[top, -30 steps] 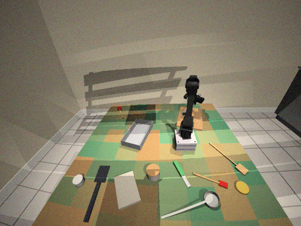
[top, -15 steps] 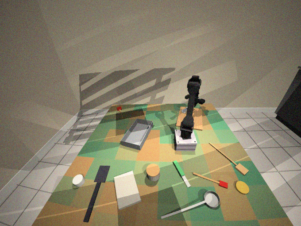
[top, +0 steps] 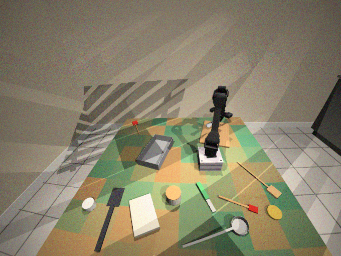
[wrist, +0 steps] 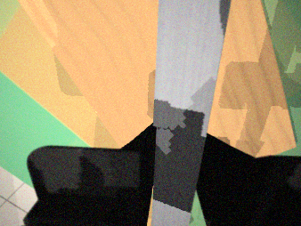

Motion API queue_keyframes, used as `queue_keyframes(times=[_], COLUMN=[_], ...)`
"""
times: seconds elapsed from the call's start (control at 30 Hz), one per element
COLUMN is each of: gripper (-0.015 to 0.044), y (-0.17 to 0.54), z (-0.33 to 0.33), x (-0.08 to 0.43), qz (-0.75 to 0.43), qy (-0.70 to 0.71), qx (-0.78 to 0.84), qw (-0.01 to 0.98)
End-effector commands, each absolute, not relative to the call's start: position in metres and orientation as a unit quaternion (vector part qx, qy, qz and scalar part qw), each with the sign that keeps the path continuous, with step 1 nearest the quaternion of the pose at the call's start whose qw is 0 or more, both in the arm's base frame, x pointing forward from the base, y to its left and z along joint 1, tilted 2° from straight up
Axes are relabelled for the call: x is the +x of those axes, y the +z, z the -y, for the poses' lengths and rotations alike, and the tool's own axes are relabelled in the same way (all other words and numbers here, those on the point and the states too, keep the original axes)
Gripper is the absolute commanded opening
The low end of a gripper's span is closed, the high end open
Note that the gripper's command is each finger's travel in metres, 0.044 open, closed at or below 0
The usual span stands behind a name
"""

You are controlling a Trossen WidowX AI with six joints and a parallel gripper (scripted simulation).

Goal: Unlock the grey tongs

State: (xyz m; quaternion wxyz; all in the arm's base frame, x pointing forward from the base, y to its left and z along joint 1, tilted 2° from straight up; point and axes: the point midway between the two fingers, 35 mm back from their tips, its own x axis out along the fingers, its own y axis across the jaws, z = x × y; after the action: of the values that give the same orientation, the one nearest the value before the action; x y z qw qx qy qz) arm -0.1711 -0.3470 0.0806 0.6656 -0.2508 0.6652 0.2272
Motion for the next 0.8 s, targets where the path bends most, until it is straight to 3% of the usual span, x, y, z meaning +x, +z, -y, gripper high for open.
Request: queue_keyframes(times=[0.0, 0.77], gripper=[-0.015, -0.015], y=[0.076, 0.039], z=[0.349, 0.352], x=[-0.171, -0.171], qz=[-0.665, -0.665], qy=[0.226, 0.226], qx=[-0.255, -0.255], qw=[0.665, 0.665])
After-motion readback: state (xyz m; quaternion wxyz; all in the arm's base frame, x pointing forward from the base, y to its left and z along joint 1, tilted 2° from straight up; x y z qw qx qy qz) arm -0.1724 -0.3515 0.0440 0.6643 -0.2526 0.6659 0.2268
